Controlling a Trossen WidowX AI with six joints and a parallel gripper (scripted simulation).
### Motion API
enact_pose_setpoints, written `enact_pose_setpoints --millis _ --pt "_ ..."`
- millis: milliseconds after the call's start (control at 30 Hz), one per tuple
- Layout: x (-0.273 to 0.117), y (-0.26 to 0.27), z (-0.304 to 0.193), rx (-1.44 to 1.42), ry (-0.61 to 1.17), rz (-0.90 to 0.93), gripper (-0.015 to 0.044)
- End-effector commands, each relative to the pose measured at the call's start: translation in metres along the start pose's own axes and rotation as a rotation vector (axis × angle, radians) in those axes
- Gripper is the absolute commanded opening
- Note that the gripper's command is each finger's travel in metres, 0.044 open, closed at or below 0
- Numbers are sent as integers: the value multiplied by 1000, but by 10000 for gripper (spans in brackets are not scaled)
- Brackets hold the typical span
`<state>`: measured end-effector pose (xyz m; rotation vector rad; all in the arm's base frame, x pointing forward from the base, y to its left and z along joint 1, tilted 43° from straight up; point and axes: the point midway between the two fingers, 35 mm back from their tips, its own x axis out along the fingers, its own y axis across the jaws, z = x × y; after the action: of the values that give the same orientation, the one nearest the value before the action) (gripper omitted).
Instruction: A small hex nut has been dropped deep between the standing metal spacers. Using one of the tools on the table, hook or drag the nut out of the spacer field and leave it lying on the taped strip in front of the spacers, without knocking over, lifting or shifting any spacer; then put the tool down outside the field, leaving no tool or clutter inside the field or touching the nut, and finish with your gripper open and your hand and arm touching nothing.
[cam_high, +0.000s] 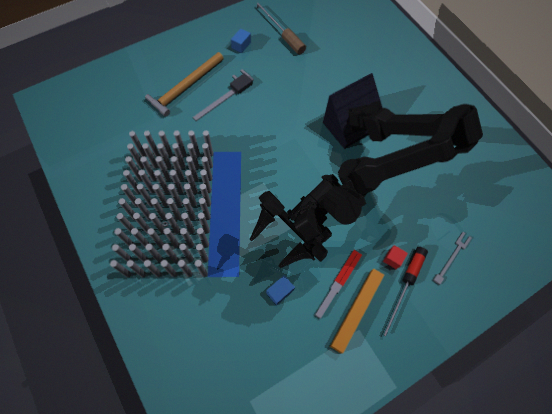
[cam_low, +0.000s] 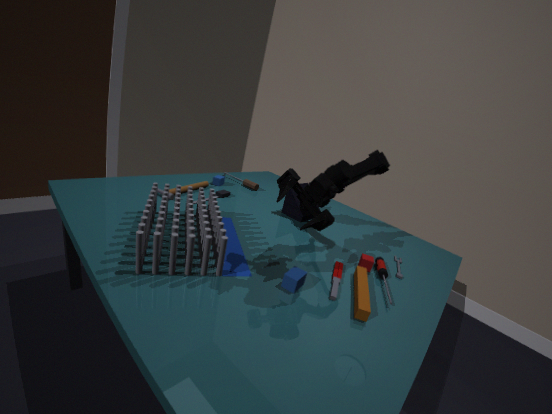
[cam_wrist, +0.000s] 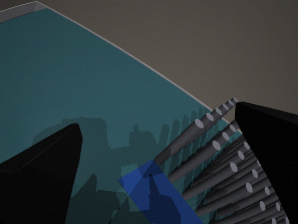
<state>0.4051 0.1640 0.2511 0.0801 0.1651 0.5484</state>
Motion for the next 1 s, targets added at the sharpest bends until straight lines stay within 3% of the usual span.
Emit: enact_pose_setpoints --millis 0,200,967 --pt "0 -50 -49 127 116 -145 440" --pt "-14 -107 -111 288 248 -331 440" --pt "-15 -108 -113 292 252 -337 440"
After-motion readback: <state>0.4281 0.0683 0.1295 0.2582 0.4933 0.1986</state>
